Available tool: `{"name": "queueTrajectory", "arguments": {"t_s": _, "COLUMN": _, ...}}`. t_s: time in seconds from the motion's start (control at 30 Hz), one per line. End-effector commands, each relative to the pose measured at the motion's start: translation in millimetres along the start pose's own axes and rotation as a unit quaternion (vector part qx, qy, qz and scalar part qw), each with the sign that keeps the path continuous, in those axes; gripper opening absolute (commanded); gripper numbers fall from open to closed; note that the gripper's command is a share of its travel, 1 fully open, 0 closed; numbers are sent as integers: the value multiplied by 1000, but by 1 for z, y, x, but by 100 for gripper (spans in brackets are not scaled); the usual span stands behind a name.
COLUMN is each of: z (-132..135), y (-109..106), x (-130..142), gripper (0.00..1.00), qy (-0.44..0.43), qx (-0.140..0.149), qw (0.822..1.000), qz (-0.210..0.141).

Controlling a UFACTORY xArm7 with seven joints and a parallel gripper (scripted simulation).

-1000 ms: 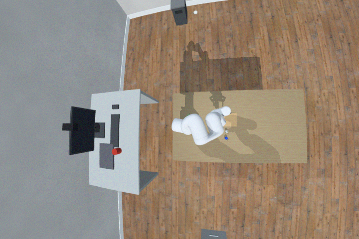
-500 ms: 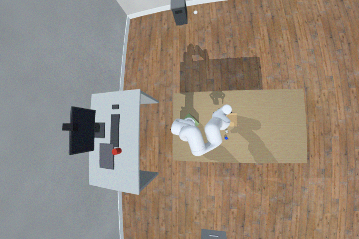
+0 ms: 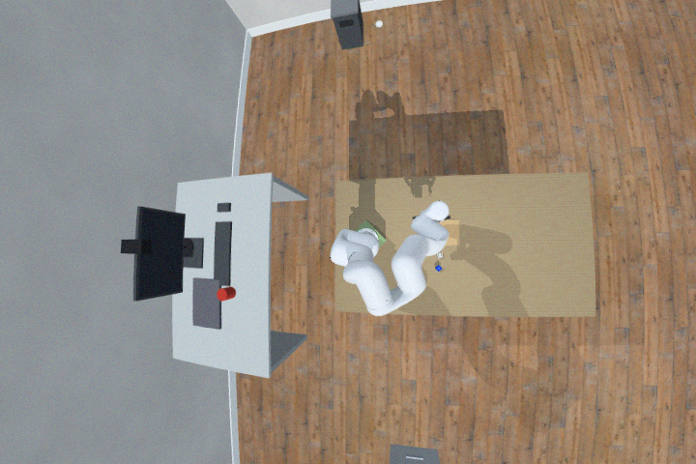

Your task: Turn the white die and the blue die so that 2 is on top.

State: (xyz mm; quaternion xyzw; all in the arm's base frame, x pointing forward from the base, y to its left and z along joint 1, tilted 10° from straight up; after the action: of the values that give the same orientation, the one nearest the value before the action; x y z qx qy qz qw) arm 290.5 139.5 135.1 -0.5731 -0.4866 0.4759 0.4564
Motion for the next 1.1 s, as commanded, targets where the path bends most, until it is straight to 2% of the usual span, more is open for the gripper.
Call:
{"name": "queueTrajectory", "arguments": {"t_s": 0.0, "z": 0, "y": -2, "x": 0, "gripper": 100, "qy": 0, "qx": -1, "qw": 1000, "qz": -1}}
{"name": "queueTrajectory", "arguments": {"t_s": 0.27, "z": -1, "y": -2, "x": 0, "gripper": 100, "qy": -1, "qx": -1, "qw": 1000, "qz": -1}}
{"name": "queueTrajectory", "arguments": {"t_s": 0.33, "z": -16, "y": -3, "x": -15, "gripper": 100, "qy": -12, "qx": 0, "qw": 1000, "qz": -3}}
{"name": "queueTrajectory", "arguments": {"t_s": 0.73, "z": -16, "y": -3, "x": -15, "gripper": 100, "qy": -12, "qx": 0, "qw": 1000, "qz": -3}}
{"name": "queueTrajectory", "arguments": {"t_s": 0.8, "z": -49, "y": -3, "x": -55, "gripper": 100, "qy": -36, "qx": 0, "qw": 999, "qz": -6}}
{"name": "queueTrajectory", "arguments": {"t_s": 1.07, "z": -49, "y": -3, "x": -55, "gripper": 100, "qy": -36, "qx": 0, "qw": 999, "qz": -6}}
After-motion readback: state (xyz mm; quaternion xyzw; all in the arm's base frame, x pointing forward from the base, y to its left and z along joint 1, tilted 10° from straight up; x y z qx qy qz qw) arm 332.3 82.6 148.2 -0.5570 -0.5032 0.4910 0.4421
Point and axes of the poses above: the point where the finger pads meet when closed, its own y axis out along the fingers, its own z axis across the jaws, x = y × z, the point moved 7 cm from there along -y, back along the fingers, and after that the axes turned 9 degrees about y, right-handed, at the moved point
